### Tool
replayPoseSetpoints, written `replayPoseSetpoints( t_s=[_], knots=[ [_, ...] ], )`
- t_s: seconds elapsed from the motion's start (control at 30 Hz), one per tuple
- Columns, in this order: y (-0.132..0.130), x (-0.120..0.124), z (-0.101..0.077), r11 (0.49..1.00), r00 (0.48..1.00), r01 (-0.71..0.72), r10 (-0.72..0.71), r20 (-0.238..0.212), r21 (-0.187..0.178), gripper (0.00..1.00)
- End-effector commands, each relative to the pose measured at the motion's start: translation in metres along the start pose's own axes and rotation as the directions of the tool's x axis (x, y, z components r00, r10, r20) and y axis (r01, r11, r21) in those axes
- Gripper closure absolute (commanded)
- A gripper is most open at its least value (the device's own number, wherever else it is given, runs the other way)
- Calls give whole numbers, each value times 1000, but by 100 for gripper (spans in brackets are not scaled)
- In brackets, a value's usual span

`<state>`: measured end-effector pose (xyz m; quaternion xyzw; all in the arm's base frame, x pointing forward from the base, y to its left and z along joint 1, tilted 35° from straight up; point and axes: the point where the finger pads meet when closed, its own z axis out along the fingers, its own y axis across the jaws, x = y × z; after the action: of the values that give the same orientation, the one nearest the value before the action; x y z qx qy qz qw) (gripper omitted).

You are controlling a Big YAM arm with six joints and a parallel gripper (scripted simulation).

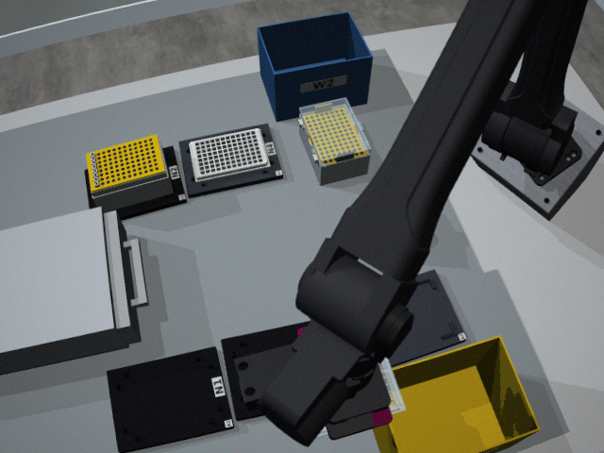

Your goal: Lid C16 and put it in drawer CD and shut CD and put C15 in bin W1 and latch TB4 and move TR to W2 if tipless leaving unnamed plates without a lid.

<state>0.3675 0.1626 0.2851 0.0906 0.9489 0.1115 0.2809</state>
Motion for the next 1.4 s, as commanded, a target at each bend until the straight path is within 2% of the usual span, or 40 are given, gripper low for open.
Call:
replayPoseSetpoints(
  t_s=[0.0, 1.37],
  knots=[
    [9, 4, -14, 999, 999, -17, 18, 33, -35, 100],
    [44, 97, -12, 999, 1000, -22, 22, 20, -38, 100]
  ],
)
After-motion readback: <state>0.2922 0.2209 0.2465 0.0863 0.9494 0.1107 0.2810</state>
